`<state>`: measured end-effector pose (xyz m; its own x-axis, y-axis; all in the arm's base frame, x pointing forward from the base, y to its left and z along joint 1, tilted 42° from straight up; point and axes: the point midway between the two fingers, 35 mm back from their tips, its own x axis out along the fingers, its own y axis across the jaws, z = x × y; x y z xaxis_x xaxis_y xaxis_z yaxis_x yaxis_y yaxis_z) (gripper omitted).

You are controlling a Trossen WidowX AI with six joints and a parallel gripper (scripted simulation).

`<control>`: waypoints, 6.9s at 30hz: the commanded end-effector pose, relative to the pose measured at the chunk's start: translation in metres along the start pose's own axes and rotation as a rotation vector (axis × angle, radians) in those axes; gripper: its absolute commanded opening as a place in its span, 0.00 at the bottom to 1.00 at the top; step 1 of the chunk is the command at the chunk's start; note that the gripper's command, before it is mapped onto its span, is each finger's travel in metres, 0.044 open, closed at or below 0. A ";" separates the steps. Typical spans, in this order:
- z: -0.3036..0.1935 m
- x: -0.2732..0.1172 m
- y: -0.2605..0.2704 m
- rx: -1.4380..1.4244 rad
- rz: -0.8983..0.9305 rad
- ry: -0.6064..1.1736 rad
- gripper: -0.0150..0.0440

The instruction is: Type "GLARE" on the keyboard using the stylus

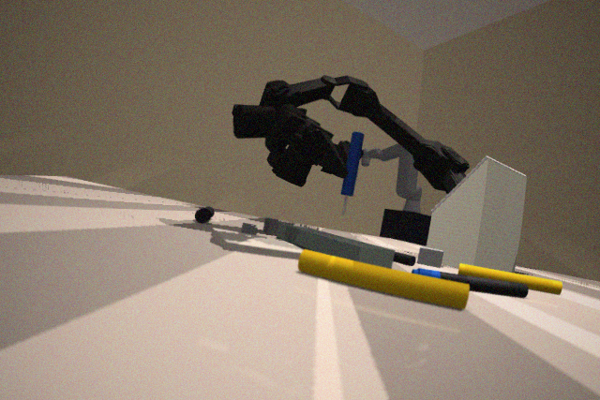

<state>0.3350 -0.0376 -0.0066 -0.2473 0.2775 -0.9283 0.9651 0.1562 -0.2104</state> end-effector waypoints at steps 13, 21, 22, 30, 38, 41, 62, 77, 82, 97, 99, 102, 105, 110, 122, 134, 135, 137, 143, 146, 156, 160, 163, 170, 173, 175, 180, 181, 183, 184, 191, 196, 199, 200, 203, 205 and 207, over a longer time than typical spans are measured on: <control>0.010 -0.029 -0.008 0.111 0.165 0.008 0.25; 0.013 -0.027 -0.008 0.111 0.165 0.008 0.25; 0.016 -0.026 -0.008 0.111 0.165 0.007 0.25; 0.029 -0.019 -0.008 0.111 0.164 0.007 0.25; 0.040 -0.012 -0.009 0.111 0.164 0.006 0.25; 0.043 -0.011 -0.009 0.111 0.164 0.006 0.39; 0.045 -0.009 -0.010 0.111 0.164 0.006 0.39; 0.051 -0.005 -0.010 0.112 0.164 0.006 0.39; 0.052 -0.005 -0.010 0.112 0.164 0.006 0.39; 0.057 -0.002 -0.011 0.112 0.164 0.005 0.39; 0.058 -0.002 -0.011 0.112 0.163 0.005 0.39; 0.059 -0.001 -0.011 0.112 0.163 0.005 0.39; 0.058 -0.001 -0.011 0.112 0.163 0.005 0.39; 0.057 -0.002 -0.011 0.112 0.163 0.005 0.39; 0.025 -0.020 -0.012 0.111 0.164 0.008 0.39; 0.028 -0.021 -0.010 0.101 0.170 -0.001 0.29; 0.028 -0.022 -0.010 0.101 0.169 0.000 0.25; 0.030 -0.027 -0.011 0.103 0.169 0.000 0.25; 0.040 -0.050 -0.016 0.110 0.165 0.004 0.25; 0.041 -0.053 -0.017 0.111 0.165 0.004 0.25; 0.058 -0.042 -0.018 0.112 0.164 0.004 0.25; 0.060 -0.041 -0.017 0.112 0.164 0.003 0.34; 0.061 -0.041 -0.017 0.112 0.164 0.003 0.39; 0.063 -0.040 -0.017 0.112 0.164 0.003 0.39; 0.064 -0.039 -0.017 0.112 0.164 0.003 0.39; 0.065 -0.039 -0.017 0.112 0.164 0.003 0.39; 0.067 -0.038 -0.017 0.112 0.164 0.003 0.39; 0.067 -0.037 -0.017 0.112 0.164 0.003 0.39; 0.068 -0.037 -0.017 0.112 0.164 0.003 0.39; 0.069 -0.037 -0.017 0.112 0.164 0.003 0.39; 0.070 -0.036 -0.017 0.112 0.164 0.003 0.39; 0.072 -0.034 -0.017 0.112 0.164 0.003 0.39; 0.073 -0.034 -0.017 0.112 0.164 0.003 0.39; 0.073 -0.034 -0.017 0.112 0.164 0.003 0.39; 0.074 -0.033 -0.017 0.112 0.164 0.003 0.39; 0.075 -0.033 -0.017 0.112 0.164 0.003 0.39; 0.076 -0.032 -0.017 0.112 0.164 0.003 0.39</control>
<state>0.3327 -0.1191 0.0053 -0.0868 0.2984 -0.9505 0.9958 -0.0021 -0.0916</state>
